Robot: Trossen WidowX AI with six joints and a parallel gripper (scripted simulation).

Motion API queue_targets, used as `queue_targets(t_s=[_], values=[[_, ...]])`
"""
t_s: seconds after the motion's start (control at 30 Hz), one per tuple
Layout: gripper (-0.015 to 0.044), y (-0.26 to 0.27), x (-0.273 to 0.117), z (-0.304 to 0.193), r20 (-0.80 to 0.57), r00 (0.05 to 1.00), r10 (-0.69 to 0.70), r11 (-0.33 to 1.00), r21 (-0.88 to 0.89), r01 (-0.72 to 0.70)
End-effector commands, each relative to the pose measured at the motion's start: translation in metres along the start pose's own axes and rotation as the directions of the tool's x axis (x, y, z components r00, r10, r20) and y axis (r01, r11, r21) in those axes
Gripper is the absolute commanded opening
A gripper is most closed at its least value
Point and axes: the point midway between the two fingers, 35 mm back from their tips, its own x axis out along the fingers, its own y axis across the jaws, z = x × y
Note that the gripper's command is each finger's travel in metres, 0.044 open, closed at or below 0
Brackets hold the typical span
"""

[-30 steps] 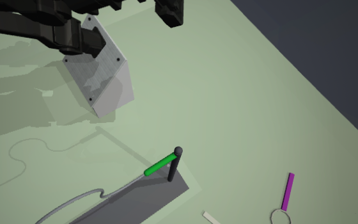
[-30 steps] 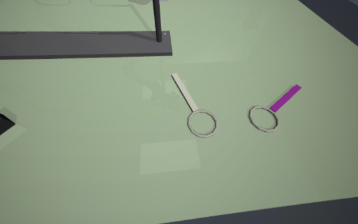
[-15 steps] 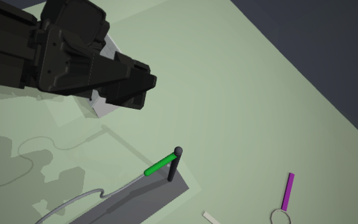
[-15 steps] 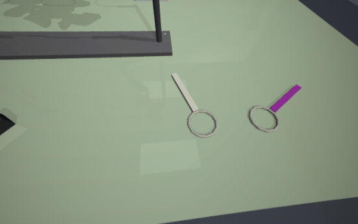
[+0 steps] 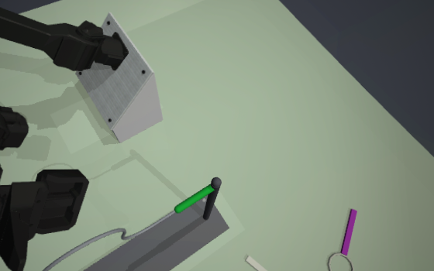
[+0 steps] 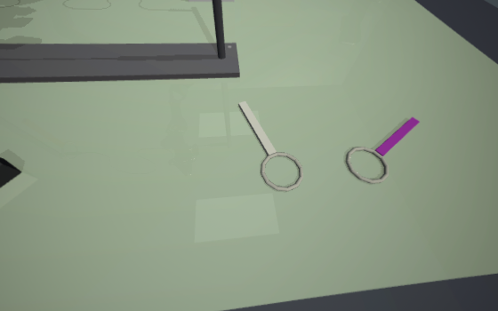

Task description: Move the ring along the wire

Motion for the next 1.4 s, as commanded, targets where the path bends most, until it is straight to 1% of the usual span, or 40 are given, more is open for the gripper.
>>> queue_targets(t_s=[0.0,0.3,0.4,0.57,0.73,1.1,1.23,1.37], values=[[0.016,-0.029,-0.02,-0.034,-0.061,0.997,-0.039,0.999,-0.007,0.039],[0.016,-0.074,-0.067,-0.092,-0.196,0.977,-0.085,0.996,-0.042,0.078],[0.016,-0.073,-0.078,-0.117,-0.267,0.961,-0.078,0.997,-0.05,0.067],[0.016,-0.063,-0.105,-0.175,-0.432,0.901,-0.045,0.998,-0.054,0.024],[0.016,-0.051,-0.141,-0.229,-0.582,0.813,-0.012,0.999,-0.044,-0.017],[0.016,-0.028,-0.181,-0.292,-0.601,0.797,0.051,0.992,0.125,0.032],[0.016,-0.014,-0.21,-0.325,-0.571,0.816,0.091,0.96,0.268,0.08],[0.016,0.002,-0.249,-0.354,-0.538,0.833,0.129,0.901,0.415,0.128]])
